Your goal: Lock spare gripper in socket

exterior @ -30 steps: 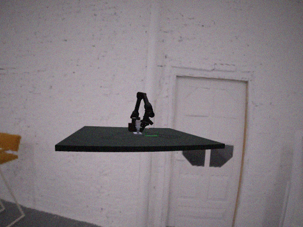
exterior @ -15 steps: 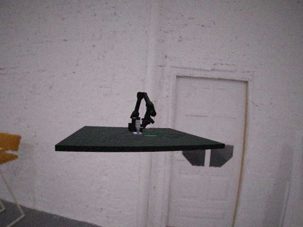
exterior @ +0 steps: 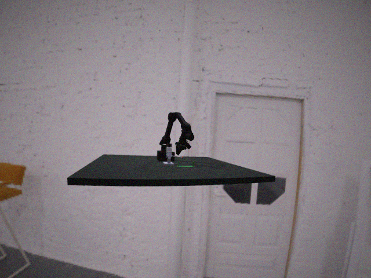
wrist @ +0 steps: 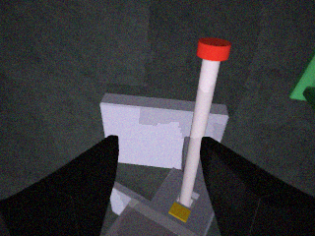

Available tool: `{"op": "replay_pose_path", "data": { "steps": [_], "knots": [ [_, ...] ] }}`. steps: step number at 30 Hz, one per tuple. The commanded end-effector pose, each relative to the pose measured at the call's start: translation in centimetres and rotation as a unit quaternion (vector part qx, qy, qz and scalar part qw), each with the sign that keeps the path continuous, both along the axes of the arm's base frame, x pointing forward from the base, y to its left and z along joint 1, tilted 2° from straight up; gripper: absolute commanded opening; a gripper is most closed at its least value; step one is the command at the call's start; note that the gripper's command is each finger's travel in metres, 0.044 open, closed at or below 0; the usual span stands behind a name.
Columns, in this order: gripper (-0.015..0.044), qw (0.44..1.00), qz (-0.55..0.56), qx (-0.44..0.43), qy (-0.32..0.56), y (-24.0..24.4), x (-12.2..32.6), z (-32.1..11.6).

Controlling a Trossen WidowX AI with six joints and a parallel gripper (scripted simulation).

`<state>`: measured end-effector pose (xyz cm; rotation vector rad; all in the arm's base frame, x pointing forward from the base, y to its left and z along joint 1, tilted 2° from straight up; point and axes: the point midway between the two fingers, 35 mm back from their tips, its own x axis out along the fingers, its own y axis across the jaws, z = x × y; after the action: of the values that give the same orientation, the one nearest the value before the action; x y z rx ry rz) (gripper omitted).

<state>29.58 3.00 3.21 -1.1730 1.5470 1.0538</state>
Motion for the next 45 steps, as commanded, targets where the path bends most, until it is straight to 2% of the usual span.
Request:
{"op": "replay_pose_path", "data": {
  "steps": [1,18,27,45],
  "knots": [
    [0.0200,1.000,0.000,0.001,-0.001,0.6,0.2,0.9],
    [0.0200,1.000,0.007,-0.006,0.015,2.8,-0.1,4.0],
    [0.0436,1.000,0.008,-0.007,0.017,2.3,-0.2,3.4],
    [0.0440,1.000,0.008,-0.007,0.017,2.3,-0.2,3.4]
  ]
}}
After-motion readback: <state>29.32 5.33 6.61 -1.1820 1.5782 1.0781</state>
